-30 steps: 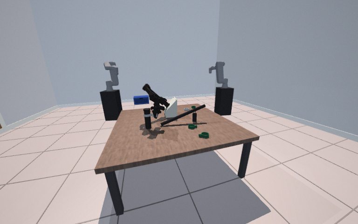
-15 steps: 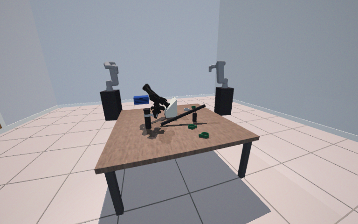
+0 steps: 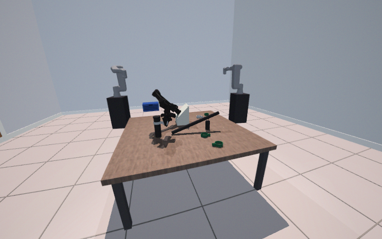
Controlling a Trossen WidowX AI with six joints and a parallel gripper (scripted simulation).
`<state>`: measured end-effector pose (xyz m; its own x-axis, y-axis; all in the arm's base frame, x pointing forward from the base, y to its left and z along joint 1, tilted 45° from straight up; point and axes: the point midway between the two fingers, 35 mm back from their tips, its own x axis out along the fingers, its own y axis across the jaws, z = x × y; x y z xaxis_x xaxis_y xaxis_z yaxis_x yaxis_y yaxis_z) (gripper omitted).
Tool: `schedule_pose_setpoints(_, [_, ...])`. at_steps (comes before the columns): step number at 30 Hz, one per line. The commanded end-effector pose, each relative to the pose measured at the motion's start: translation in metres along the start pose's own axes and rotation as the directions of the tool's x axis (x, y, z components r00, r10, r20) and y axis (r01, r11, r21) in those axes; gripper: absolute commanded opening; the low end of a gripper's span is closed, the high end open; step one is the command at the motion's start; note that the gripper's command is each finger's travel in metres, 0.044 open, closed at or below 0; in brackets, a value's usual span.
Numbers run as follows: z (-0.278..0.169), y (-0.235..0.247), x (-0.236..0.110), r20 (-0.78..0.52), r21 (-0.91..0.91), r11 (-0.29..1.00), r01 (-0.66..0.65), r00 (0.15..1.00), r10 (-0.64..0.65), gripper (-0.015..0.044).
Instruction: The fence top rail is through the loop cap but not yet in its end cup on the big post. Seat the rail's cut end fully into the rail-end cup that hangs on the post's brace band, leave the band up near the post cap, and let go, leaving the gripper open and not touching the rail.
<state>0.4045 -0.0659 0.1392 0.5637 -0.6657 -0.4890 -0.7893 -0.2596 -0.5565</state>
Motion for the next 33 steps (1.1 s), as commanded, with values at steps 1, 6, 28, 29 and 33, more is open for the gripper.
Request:
schedule_pose_setpoints(1, [0.0023, 0.0016, -0.0017, 0.011, -0.008, 1.0, 0.0, 1.0, 0.0, 0.0])
schedule_pose_setpoints(6, [0.0023, 0.0016, -0.0017, 0.011, -0.008, 1.0, 0.0, 1.0, 0.0, 0.0])
schedule_pose_setpoints(28, [0.0021, 0.0073, -0.0049, 0.047, -0.07, 0.998, 0.002, 0.999, 0.002, 0.0])
schedule_pose_setpoints(29, [0.0021, 0.0073, -0.0049, 0.047, -0.07, 0.998, 0.002, 0.999, 0.002, 0.0])
schedule_pose_setpoints(33, [0.0021, 0.0073, -0.0049, 0.047, -0.07, 0.998, 0.002, 0.999, 0.002, 0.0])
